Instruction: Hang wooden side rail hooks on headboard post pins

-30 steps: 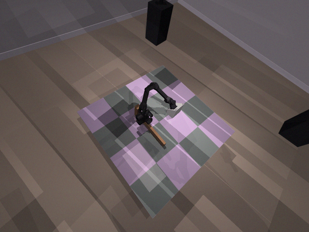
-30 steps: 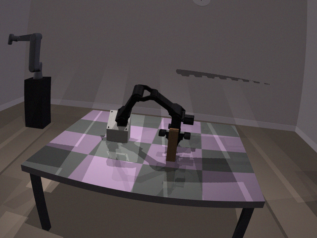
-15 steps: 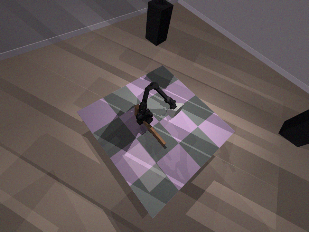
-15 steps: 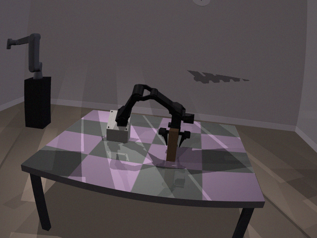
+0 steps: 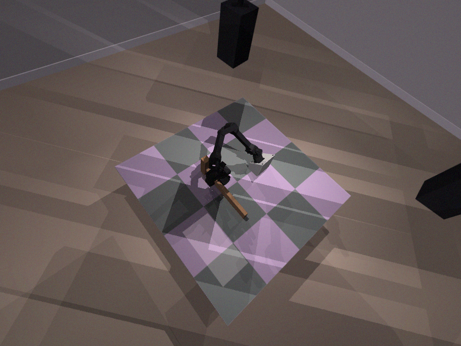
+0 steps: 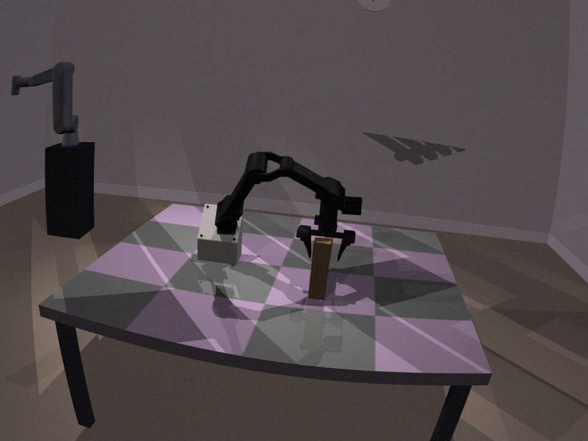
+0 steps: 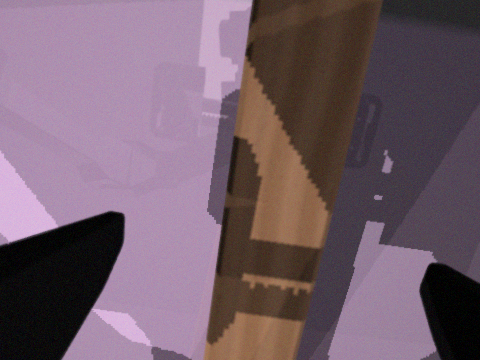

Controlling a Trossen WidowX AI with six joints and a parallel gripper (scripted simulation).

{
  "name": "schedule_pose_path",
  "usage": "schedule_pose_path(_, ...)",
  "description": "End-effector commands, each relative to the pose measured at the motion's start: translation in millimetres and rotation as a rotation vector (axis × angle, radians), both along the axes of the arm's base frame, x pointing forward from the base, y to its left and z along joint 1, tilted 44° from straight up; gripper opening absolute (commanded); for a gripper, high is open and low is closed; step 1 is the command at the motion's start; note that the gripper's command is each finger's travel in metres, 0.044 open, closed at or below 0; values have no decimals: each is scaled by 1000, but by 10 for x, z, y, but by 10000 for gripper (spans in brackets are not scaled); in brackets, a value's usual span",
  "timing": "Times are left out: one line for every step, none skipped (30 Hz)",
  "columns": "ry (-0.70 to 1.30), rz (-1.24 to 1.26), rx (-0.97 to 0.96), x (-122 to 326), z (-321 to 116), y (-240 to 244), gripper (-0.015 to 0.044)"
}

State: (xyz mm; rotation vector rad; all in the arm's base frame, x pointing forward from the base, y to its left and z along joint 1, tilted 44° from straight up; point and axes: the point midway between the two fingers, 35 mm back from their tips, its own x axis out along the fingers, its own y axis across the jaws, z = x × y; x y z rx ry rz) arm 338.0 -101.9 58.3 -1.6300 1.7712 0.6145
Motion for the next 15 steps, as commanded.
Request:
schedule_pose_path(8,-4,-3,-4,-76,48,440)
schedule_pose_path(8,-4,-3,-4,-76,48,440)
schedule_pose_path(8,-4,-3,-4,-76,48,440)
schedule_pose_path(6,4,-1,5,-45,45,440)
schedule_pose_path(6,4,-1,5,-45,45,440)
schedule_pose_path(6,4,-1,5,-45,45,440)
schedule_pose_path(6,4,-1,5,-45,45,440)
schedule_pose_path(6,4,-1,5,-45,45,440)
schedule_pose_path(6,4,-1,5,-45,45,440)
schedule_pose_path(6,4,-1,5,-45,45,440)
schedule_pose_path(6,4,-1,5,-45,45,440)
schedule_pose_path(6,4,-1,5,-45,45,440)
schedule_pose_path(6,4,-1,5,-45,45,440)
schedule_pose_path(6,4,-1,5,-45,45,440)
schedule_pose_path(6,4,-1,5,-45,45,440)
